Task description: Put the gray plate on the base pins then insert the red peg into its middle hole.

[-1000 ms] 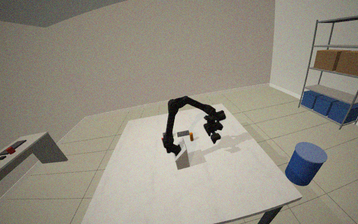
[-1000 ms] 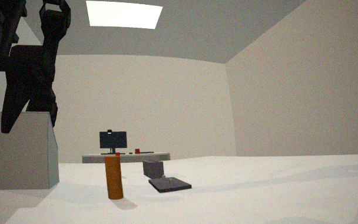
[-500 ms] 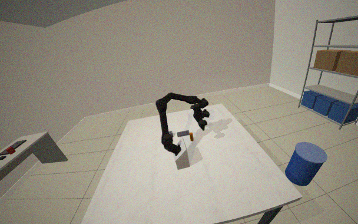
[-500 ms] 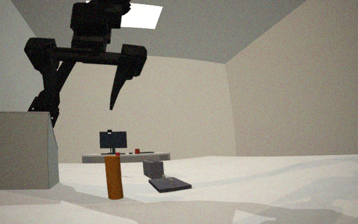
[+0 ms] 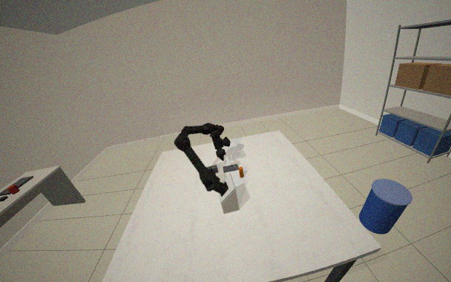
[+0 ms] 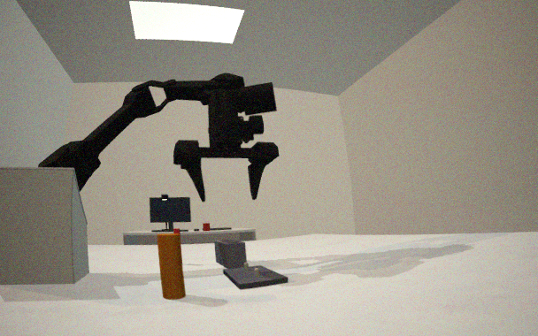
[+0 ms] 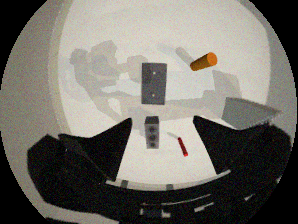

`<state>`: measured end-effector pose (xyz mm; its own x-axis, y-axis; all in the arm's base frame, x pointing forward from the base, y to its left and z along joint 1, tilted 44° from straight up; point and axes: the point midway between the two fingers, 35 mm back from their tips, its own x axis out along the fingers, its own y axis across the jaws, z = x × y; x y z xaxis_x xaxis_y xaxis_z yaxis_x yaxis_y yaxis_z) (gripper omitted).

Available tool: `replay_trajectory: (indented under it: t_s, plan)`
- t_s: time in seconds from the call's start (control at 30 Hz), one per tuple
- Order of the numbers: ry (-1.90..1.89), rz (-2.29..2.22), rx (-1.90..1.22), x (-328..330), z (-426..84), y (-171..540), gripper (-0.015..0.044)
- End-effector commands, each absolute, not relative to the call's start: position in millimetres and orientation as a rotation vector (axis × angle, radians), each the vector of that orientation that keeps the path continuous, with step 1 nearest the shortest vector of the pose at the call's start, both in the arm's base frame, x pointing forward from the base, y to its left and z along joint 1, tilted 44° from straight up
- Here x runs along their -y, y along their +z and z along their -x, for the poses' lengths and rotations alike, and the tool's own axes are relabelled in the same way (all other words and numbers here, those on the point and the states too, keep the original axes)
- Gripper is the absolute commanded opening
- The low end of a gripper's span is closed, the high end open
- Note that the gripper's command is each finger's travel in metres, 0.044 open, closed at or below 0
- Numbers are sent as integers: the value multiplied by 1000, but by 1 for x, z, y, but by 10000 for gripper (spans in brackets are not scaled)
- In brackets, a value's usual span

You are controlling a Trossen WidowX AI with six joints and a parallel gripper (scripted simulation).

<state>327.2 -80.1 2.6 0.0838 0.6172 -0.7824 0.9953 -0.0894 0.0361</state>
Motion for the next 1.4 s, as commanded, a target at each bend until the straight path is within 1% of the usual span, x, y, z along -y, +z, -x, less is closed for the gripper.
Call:
replay_trajectory:
  t_s: [0.0,0.07,0.13,0.23,0.33,1.37]
  plan:
    - [-779,-1800,-1632,32,-344,34,440]
    - [-761,-1809,-1657,9,-349,48,440]
    - [-755,-1812,-1667,1,-351,53,440]
    - [-755,-1812,-1666,-1,-351,51,440]
    - [-754,-1812,-1667,-19,-354,34,440]
    - [-753,-1813,-1667,-54,-359,-1,440]
